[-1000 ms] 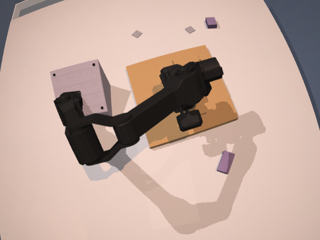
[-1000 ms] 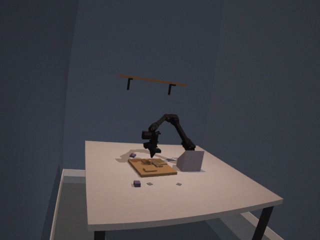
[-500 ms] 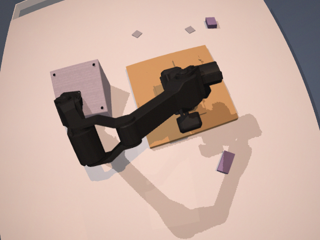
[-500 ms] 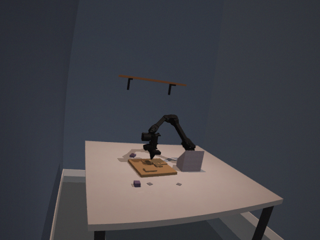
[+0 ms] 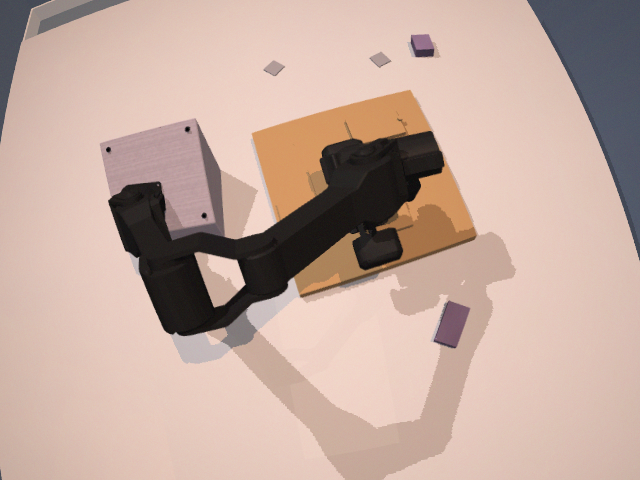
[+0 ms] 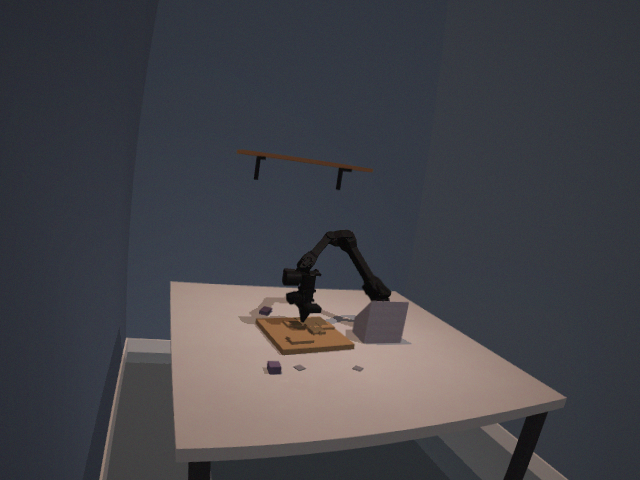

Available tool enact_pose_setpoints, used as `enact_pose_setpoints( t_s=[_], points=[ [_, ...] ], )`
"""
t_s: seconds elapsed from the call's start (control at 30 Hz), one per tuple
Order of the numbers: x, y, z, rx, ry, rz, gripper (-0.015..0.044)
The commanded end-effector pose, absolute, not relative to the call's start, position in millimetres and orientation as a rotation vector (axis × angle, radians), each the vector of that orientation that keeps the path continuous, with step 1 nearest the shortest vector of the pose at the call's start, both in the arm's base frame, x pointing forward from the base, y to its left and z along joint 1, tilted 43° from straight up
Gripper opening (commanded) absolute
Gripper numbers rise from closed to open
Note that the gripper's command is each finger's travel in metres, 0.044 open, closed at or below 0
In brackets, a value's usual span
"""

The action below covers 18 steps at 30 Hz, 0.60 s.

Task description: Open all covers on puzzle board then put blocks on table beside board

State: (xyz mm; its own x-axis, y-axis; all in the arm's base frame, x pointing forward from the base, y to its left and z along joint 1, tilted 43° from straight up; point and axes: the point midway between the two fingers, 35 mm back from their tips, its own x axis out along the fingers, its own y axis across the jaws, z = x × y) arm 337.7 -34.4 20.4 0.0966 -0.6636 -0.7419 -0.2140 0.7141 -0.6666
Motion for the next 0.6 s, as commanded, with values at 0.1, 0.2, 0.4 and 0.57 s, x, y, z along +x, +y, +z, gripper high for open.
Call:
enact_pose_setpoints(
  t_s=[0.1,0.2,0.4,0.57],
  points=[
    [335.5,-40.3,14.7,-0.776,1.479,-0.386,0.0000],
    [337.0,-40.0,14.7,-0.776,1.479,-0.386,0.0000],
    [342.7,-38.7,14.8,-0.776,1.479,-0.386,0.0000],
    [347.6,-37.7,14.8,-0.776,1.479,-0.386,0.0000]
  ],
)
